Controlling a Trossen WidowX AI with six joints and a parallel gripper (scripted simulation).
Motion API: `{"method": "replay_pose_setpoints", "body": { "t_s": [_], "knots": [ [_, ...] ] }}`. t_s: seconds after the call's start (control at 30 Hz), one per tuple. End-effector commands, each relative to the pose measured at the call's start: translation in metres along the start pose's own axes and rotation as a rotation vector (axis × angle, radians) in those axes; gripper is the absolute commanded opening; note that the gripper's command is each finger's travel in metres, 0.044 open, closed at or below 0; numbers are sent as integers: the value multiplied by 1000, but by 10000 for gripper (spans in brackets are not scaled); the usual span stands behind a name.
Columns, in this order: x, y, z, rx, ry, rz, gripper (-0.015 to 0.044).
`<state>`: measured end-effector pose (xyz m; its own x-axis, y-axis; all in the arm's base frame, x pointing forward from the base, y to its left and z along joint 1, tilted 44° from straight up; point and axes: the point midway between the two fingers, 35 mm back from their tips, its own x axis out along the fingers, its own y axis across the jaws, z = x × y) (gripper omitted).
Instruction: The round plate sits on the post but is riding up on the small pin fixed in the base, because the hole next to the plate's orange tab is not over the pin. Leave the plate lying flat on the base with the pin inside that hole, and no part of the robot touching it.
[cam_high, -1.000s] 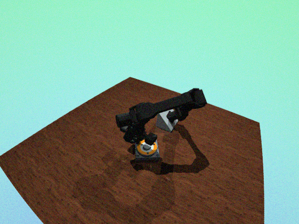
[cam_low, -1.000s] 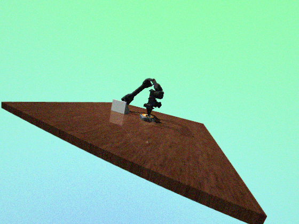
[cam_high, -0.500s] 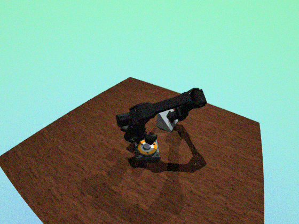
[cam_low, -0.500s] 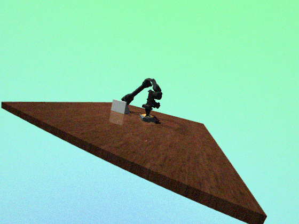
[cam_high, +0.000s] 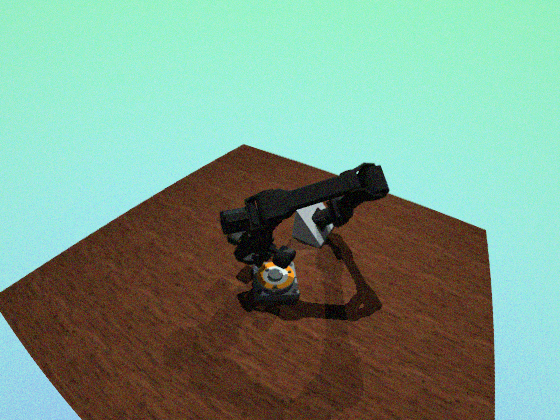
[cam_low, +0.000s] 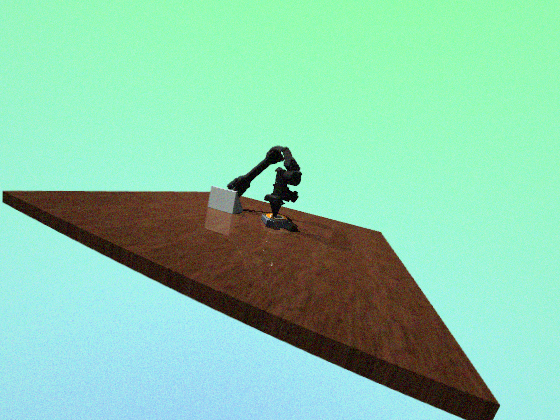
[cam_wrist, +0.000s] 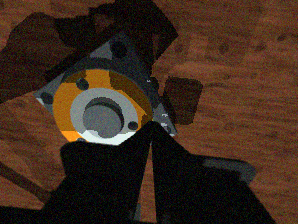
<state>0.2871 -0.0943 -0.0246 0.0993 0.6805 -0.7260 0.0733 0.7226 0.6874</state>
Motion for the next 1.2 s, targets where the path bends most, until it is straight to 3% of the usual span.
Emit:
{"method": "replay_pose_setpoints", "body": {
  "t_s": [0.0, 1.17],
  "knots": [
    [2, 1, -8, 5, 16, 2, 0],
    [2, 4, -25, 5, 16, 2, 0]
  ]
}}
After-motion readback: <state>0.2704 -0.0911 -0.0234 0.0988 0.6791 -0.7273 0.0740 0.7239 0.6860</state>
